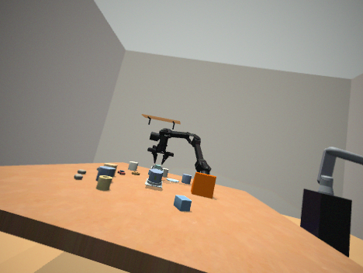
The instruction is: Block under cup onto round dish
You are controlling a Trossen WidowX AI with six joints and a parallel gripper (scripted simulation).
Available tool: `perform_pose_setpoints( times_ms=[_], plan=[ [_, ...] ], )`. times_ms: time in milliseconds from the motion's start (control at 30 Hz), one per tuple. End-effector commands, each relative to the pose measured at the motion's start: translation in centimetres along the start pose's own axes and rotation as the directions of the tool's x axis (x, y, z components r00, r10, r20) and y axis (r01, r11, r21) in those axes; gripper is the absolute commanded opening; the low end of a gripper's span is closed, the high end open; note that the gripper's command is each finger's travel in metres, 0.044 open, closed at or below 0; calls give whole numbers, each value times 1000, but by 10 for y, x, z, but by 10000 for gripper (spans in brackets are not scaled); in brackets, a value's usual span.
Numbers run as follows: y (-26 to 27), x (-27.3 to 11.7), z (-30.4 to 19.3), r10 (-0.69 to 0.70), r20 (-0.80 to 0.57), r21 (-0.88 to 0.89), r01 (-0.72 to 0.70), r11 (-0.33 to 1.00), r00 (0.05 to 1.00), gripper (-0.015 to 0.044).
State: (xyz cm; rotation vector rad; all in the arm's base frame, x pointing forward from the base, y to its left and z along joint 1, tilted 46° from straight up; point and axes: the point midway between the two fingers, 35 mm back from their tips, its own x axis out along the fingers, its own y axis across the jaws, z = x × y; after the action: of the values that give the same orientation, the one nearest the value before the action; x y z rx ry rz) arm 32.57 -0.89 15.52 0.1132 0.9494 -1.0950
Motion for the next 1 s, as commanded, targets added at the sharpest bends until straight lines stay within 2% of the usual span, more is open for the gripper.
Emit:
perform_pose_setpoints(
  times_ms=[0,467,600,833,967],
  plan=[
    [-1,8,0,-4,2,-6,4,1000,1000,260],
    [-2,27,0,-5,4,-5,5,1000,1000,260],
    [-2,27,0,-5,4,-5,5,1000,1000,155],
    [-2,27,0,-5,4,-5,5,1000,1000,108],
    [0,19,0,2,6,-16,-2,1000,1000,3]
  ],
)
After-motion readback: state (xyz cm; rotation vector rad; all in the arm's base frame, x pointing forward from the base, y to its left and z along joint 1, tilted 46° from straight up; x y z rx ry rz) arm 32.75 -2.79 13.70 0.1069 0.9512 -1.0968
